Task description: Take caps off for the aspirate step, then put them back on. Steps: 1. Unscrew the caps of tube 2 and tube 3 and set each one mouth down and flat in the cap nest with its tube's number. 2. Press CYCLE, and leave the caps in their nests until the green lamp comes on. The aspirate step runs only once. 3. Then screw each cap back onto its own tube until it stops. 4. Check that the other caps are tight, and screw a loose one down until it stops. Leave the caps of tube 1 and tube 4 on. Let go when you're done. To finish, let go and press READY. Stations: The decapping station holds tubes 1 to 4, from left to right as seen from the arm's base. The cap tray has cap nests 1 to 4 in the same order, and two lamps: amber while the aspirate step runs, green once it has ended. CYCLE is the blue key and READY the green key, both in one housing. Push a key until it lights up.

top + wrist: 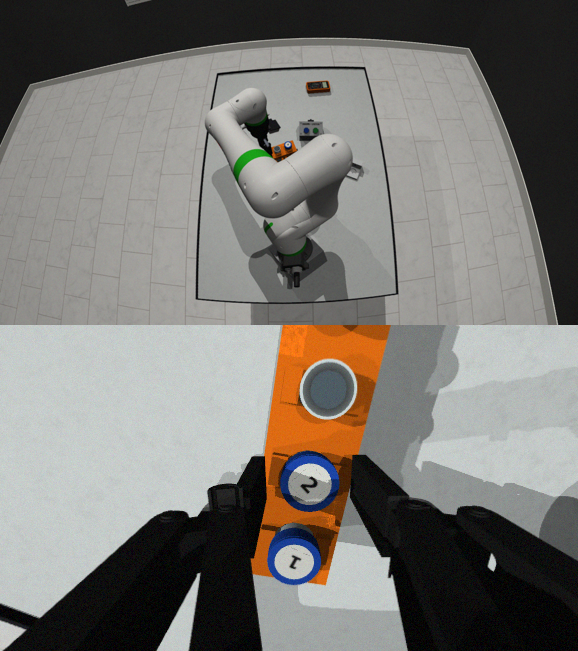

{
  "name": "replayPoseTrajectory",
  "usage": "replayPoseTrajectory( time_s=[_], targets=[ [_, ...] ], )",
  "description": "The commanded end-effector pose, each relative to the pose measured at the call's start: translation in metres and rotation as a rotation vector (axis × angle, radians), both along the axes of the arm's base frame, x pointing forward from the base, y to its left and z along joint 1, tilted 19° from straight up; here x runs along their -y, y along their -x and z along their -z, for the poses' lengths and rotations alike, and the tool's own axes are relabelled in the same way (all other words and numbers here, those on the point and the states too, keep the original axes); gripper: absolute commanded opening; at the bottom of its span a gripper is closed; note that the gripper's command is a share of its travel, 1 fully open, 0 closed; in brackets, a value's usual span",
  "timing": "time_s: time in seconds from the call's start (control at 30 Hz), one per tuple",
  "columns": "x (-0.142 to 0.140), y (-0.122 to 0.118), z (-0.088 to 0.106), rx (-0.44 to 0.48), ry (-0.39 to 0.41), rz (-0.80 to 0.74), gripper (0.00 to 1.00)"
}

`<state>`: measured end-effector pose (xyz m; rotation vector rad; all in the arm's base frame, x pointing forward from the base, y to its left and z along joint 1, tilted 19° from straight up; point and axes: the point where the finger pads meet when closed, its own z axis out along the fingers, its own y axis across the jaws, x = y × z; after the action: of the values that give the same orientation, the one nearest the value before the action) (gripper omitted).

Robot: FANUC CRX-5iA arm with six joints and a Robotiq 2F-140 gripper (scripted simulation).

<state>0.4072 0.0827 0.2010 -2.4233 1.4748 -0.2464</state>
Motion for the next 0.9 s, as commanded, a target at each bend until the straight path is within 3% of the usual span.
replayPoseTrajectory(
  time_s=[0.0,0.27,0.3,0.77,0.87],
  targets=[
    [0.0003,-0.0005,-0.0008,0.023,0.037,-0.241,0.41],
    [0.0003,-0.0004,-0.0008,0.023,0.037,-0.241,0.41],
    [0.0003,-0.0004,-0.0008,0.023,0.037,-0.241,0.30],
    [0.0003,-0.0005,-0.0008,0.024,0.037,-0.241,0.30],
    [0.0003,-0.0004,-0.0009,-0.003,-0.006,-0.099,0.30]
  ],
)
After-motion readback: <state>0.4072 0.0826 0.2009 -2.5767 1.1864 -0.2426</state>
